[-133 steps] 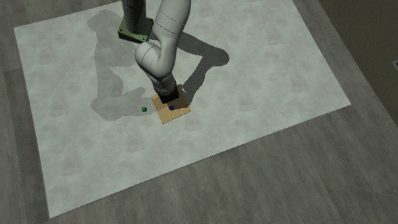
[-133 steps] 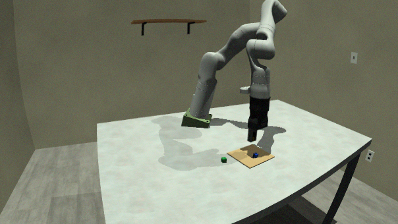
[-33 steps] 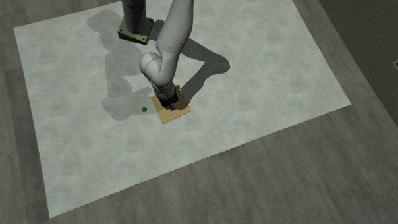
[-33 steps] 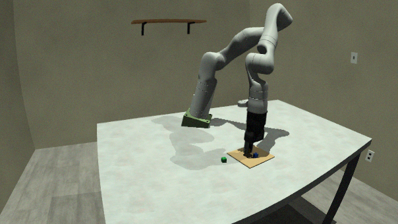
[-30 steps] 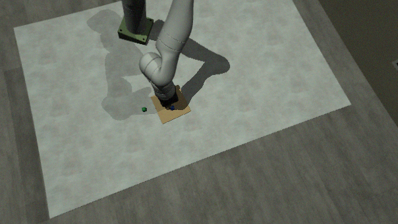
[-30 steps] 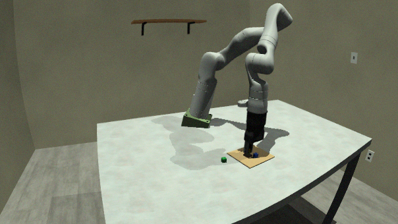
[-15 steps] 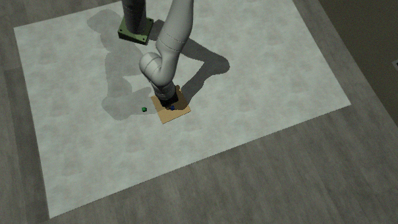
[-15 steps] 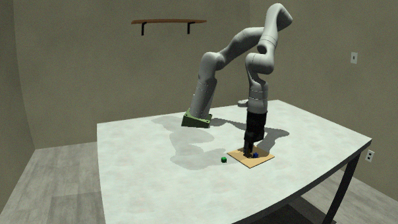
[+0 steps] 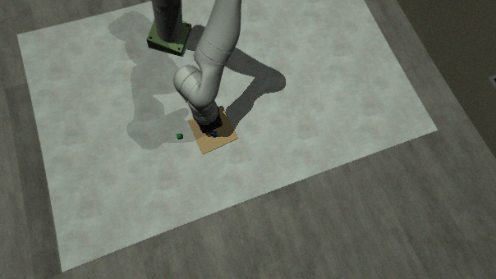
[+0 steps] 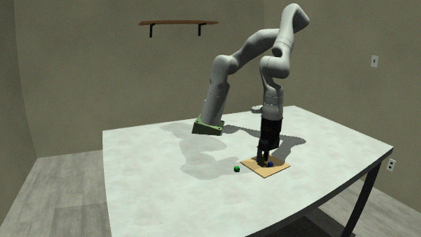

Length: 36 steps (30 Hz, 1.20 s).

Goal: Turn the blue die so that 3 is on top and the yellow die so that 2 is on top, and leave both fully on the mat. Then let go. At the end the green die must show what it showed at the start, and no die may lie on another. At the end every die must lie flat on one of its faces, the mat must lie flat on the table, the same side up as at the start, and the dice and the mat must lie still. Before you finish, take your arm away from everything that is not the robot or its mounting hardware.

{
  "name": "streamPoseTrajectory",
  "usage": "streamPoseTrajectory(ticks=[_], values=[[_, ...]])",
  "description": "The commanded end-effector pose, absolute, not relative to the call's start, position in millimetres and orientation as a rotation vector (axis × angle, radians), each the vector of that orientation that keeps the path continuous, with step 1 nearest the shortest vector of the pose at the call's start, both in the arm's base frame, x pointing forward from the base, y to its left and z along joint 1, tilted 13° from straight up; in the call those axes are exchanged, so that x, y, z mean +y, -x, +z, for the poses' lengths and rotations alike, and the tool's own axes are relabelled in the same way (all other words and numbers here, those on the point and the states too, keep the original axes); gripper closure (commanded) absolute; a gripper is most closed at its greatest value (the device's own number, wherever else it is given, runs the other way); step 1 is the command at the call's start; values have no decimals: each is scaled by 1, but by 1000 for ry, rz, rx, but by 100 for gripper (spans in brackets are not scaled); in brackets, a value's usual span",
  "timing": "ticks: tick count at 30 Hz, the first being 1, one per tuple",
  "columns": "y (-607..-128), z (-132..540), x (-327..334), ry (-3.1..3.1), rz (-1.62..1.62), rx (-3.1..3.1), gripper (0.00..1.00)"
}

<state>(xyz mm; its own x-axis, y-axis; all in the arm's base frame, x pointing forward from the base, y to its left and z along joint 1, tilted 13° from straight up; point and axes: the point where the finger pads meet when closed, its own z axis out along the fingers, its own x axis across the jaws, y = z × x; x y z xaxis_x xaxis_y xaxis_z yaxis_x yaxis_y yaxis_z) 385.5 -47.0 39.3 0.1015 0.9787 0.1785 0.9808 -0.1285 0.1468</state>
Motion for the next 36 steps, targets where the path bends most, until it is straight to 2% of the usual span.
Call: streamPoseTrajectory(ticks=[1,11,36], values=[[-386,40,-47,2326,-366,-2068,36],[-385,45,-48,2326,-366,-2068,36],[-371,127,-62,2326,-366,-2068,36]])
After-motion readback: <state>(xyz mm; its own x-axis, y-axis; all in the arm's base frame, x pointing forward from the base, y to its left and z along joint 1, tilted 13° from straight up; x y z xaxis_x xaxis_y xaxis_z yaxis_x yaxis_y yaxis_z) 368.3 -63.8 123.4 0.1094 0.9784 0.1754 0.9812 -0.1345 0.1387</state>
